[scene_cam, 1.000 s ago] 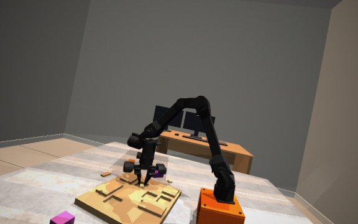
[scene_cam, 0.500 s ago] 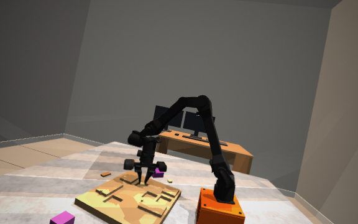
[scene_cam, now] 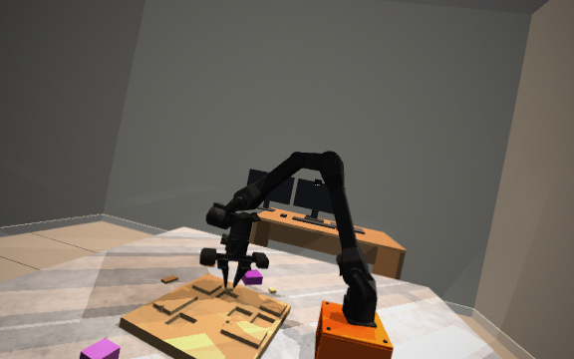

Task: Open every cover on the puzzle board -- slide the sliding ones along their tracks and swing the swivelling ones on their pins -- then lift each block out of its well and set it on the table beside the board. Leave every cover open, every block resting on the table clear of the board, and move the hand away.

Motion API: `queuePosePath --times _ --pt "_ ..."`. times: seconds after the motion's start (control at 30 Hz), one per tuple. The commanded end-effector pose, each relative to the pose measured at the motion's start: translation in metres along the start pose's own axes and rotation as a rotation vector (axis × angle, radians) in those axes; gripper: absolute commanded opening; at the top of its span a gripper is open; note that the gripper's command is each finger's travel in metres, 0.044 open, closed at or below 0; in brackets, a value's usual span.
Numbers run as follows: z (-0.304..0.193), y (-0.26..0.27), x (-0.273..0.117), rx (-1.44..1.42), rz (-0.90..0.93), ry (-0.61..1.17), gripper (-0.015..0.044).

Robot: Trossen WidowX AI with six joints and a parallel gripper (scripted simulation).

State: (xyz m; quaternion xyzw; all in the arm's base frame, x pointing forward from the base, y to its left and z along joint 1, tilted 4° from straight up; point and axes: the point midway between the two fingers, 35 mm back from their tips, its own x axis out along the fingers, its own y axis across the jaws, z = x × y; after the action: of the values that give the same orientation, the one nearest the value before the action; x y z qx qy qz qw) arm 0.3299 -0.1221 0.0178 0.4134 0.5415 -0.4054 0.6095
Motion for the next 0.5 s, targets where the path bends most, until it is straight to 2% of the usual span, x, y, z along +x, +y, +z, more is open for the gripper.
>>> queuePosePath --times 0.0,0.47 --pt "0.0 0.0 -0.006 0.001 -0.001 -0.003 0.008" --pt "0.001 0.0 -0.029 0.001 -0.001 -0.003 0.008"
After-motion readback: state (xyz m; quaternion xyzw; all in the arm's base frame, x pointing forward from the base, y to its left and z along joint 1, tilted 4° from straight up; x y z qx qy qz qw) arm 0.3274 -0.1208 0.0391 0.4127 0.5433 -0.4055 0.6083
